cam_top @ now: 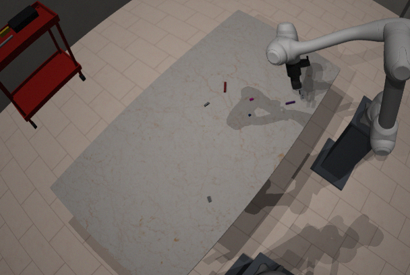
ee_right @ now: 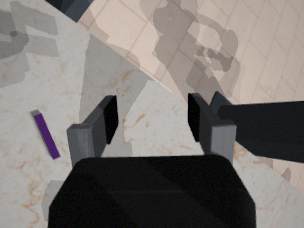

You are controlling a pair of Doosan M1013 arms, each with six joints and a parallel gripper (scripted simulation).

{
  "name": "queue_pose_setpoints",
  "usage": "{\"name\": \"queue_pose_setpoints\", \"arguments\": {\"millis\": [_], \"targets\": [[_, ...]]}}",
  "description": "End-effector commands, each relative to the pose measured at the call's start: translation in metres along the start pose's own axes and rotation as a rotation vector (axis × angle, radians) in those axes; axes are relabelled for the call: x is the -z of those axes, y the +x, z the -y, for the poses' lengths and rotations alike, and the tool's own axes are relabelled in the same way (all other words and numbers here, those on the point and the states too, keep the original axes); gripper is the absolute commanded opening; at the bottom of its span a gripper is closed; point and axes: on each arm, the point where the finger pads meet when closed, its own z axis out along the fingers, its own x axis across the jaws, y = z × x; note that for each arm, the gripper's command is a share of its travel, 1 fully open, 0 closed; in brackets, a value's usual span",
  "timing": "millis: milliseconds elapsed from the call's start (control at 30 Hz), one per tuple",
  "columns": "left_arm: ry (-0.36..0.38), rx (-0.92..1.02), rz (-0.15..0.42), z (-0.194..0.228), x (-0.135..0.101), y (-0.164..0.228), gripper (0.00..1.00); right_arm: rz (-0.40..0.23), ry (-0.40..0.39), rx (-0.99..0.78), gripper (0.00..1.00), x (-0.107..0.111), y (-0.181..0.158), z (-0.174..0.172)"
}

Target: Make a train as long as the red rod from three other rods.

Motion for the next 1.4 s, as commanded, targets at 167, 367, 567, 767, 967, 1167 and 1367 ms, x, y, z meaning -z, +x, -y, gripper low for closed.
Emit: {"name": "queue_pose_setpoints", "arguments": {"millis": [167, 367, 567, 767, 967, 1167, 1367], "targets": [[-0.001, 0.000, 0.000, 0.000, 0.000, 0.000, 1.00, 0.297, -0.132, 0.041, 1.00, -0.042, -0.064, -0.018], [-0.001, 0.000, 0.000, 0.000, 0.000, 0.000, 1.00, 0.458, -0.216, 0.113, 1.00, -0.053, -0.095, -0.032], [-0.001, 0.000, 0.000, 0.000, 0.000, 0.000, 1.00, 0.520, -0.254, 0.151, 1.00, -0.055, -0.104, -0.038], [-0.001, 0.000, 0.000, 0.000, 0.000, 0.000, 1.00, 0.520, -0.254, 0.151, 1.00, -0.055, -0.104, -0.038], [-0.001, 0.000, 0.000, 0.000, 0.000, 0.000, 1.00, 0.520, -0.254, 0.151, 1.00, -0.055, -0.104, -0.038], [-0.001, 0.000, 0.000, 0.000, 0.000, 0.000, 1.00, 0.520, -0.254, 0.151, 1.00, -0.055, -0.104, -0.038], [-0.001, 0.000, 0.000, 0.000, 0.000, 0.000, 1.00, 0.520, -0.254, 0.151, 1.00, -0.055, -0.104, -0.038]]}}
